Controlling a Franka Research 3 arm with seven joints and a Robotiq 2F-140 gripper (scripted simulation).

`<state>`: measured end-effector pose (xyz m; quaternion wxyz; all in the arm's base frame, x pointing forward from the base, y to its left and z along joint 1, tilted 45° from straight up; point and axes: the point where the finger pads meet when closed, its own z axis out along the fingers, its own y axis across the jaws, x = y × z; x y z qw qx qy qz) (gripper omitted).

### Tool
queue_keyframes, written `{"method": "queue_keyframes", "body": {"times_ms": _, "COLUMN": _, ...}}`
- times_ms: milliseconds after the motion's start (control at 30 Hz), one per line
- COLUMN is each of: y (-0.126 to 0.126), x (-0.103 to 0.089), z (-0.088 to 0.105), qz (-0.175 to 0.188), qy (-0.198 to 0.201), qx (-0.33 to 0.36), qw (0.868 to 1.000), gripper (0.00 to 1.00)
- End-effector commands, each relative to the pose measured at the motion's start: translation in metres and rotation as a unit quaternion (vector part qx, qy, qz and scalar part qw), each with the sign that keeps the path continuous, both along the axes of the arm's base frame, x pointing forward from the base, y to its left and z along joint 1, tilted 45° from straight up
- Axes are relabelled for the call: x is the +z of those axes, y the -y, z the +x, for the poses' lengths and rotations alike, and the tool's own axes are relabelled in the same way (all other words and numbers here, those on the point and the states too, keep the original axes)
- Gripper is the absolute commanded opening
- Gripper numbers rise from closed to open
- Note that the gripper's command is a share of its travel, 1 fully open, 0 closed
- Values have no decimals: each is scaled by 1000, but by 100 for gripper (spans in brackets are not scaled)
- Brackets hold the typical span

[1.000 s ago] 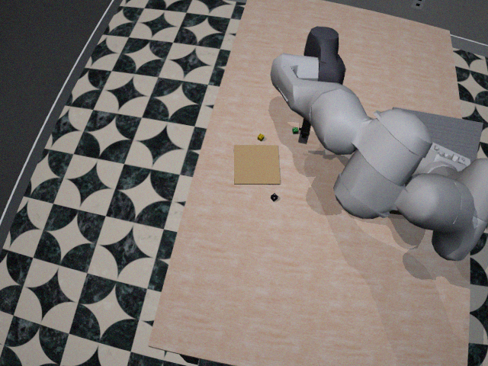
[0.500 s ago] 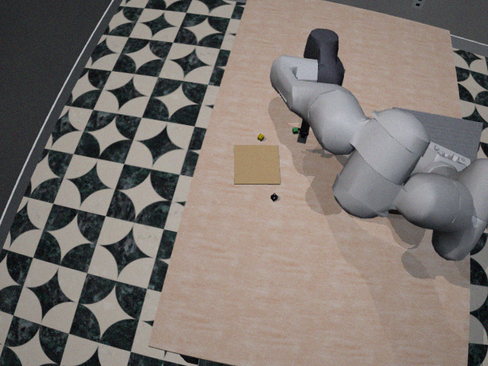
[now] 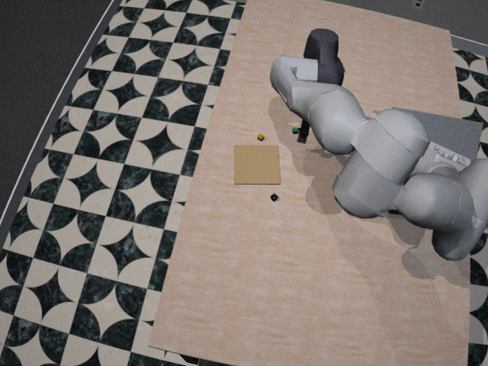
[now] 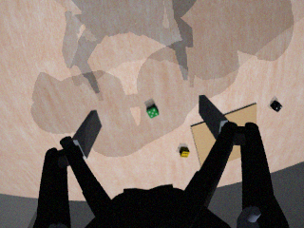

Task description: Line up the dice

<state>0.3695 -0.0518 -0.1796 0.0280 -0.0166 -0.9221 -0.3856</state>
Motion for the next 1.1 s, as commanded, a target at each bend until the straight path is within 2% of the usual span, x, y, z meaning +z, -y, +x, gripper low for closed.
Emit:
{"method": "queue_keyframes", "body": {"times_ms": 0, "y": 1, "x": -1, "z": 1, "qz": -1, "qy": 3, "qx": 1, "qw": 1000, "gripper": 100}}
{"method": "queue_keyframes", "body": {"times_ms": 667, "y": -1, "x": 1, "z": 6, "qz": -1, "qy": 3, "qx": 1, "qw": 1000, "gripper": 100}}
{"method": "queue_keyframes", "body": {"times_ms": 767, "y": -6, "x": 5, "z": 21, "qz": -1, "qy": 3, "qx": 1, "qw": 1000, "gripper": 100}}
{"method": "queue_keyframes", "body": {"times_ms": 1067, "y": -29, "x": 25, "z": 90, "qz": -1, "qy": 3, "qx": 1, "qw": 1000, "gripper": 100}}
